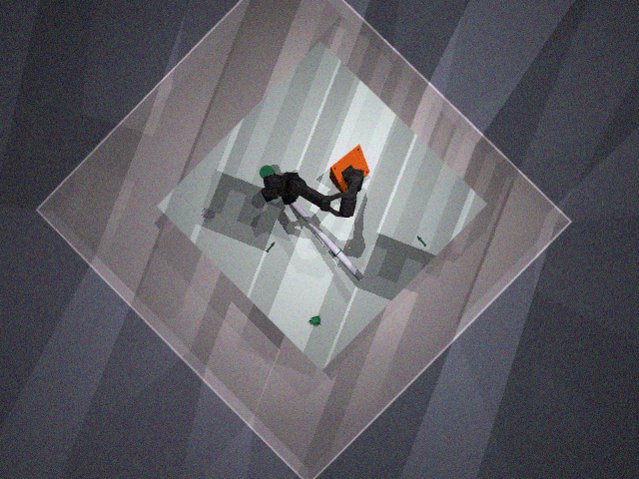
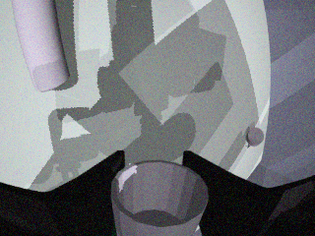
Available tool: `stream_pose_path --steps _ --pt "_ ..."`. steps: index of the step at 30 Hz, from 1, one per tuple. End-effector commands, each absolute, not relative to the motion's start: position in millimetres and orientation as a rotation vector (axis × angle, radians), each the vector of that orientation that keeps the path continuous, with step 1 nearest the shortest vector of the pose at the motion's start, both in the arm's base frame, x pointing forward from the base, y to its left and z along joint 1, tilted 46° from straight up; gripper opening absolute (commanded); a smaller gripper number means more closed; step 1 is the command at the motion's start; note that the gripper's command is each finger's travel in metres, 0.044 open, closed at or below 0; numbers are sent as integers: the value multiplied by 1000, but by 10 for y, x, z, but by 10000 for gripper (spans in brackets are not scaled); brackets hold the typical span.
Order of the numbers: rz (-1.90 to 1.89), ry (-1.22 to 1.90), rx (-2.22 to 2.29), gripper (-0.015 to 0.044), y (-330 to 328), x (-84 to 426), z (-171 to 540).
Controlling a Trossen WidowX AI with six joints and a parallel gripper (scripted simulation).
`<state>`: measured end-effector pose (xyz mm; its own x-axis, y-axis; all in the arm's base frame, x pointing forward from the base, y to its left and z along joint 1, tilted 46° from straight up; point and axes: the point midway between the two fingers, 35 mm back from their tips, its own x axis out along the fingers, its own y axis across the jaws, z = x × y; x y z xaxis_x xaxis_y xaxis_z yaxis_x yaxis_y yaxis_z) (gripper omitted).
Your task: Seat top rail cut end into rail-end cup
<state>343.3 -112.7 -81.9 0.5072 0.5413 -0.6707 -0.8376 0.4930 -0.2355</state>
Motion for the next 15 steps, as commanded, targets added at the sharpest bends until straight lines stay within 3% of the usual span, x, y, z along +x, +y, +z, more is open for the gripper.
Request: stream_pose_path --steps 1,15 --pt "905 541 -610 0 -1125 3390 -823" --pt "934 483 -649 0 -1118 3323 -819"
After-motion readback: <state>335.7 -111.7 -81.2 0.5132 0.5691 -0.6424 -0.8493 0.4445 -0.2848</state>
